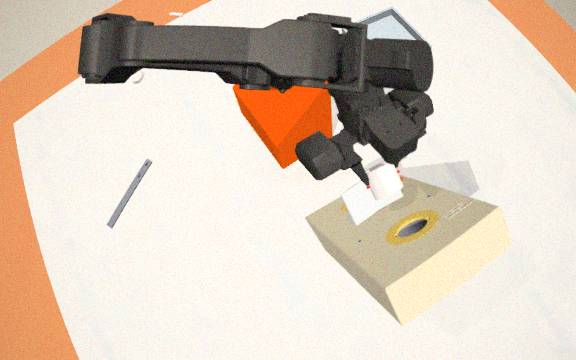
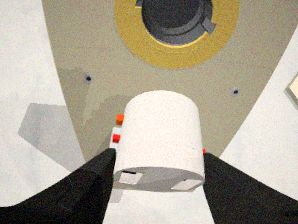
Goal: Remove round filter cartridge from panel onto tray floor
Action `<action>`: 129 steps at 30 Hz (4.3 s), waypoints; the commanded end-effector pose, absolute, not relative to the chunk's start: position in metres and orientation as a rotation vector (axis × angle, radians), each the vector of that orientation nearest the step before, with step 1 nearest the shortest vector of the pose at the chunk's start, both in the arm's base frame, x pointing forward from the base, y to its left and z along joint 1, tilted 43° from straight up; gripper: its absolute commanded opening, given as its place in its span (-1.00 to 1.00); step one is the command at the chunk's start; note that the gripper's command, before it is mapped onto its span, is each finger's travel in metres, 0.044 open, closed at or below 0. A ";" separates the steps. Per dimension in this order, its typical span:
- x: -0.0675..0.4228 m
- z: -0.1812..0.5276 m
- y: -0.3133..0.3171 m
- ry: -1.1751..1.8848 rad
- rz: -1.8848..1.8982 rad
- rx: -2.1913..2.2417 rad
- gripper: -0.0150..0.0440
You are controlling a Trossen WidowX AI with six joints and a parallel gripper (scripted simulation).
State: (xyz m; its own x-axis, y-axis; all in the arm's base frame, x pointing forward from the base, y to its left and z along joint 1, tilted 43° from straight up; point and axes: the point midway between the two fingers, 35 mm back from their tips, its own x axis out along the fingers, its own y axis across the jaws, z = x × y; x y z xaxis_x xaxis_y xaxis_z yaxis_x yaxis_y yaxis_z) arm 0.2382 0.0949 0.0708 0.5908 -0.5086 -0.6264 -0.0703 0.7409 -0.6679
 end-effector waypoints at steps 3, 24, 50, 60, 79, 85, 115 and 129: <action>0.221 0.094 0.112 0.905 -0.285 -0.706 -0.49; 0.214 0.062 0.160 0.899 -0.287 -0.706 -0.49; 0.130 -0.034 0.245 1.154 0.354 -1.107 -0.49; 0.079 -0.065 0.274 1.188 0.730 -1.287 -0.49; 0.006 -0.130 0.253 1.216 1.000 -1.388 -0.49; -0.031 -0.160 0.229 1.233 1.152 -1.451 -0.49; -0.073 -0.226 0.151 1.259 1.387 -1.555 -0.49; -0.067 -0.250 0.125 1.260 1.387 -1.556 -0.49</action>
